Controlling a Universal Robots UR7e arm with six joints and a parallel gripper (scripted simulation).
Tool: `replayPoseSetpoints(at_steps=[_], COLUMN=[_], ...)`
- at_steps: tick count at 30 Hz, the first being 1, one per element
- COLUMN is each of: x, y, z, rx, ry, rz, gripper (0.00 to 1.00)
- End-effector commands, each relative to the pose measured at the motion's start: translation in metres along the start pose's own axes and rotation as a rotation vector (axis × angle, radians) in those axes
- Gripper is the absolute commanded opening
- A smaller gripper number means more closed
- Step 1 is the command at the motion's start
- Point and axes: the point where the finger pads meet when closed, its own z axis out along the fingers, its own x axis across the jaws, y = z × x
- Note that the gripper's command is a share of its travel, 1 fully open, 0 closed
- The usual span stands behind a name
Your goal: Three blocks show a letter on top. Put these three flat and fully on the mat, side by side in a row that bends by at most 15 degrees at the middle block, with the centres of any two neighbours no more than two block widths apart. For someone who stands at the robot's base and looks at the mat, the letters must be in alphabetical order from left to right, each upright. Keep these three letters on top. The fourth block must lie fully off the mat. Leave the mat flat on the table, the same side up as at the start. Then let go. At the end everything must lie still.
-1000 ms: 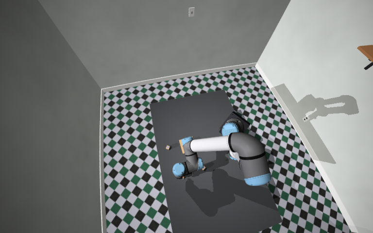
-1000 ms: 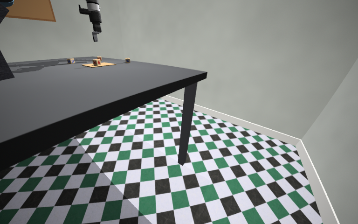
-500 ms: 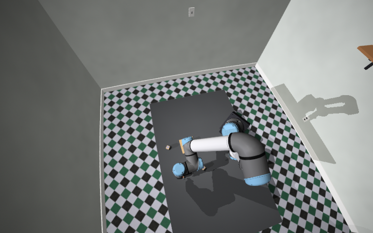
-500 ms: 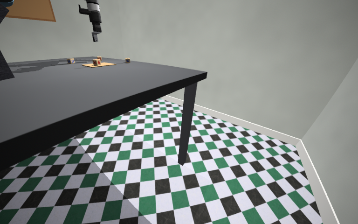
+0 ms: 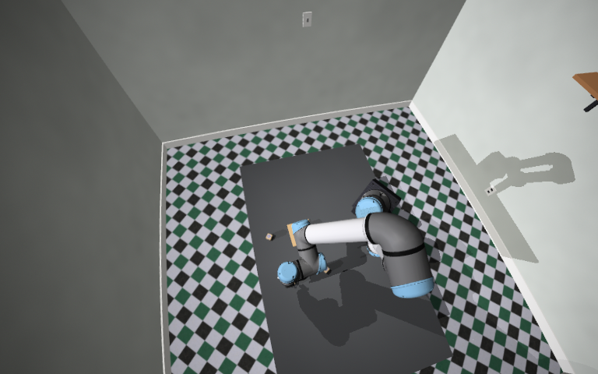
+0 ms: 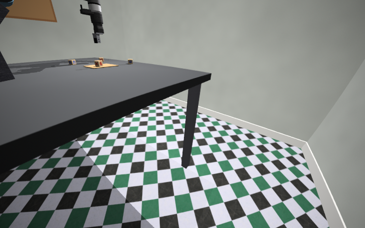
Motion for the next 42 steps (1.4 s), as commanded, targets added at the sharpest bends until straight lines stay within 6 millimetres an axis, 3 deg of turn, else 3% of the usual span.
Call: replayPoseSetpoints(at_steps=[1, 42], x=[-0.003, -0.018], y=[-0.001, -0.002], z=[0.002, 0.018], rx=[-0.001, 0.001], ry=[0.0, 0.0], rz=[-0.129, -1.139], gripper=[1.0, 1.0])
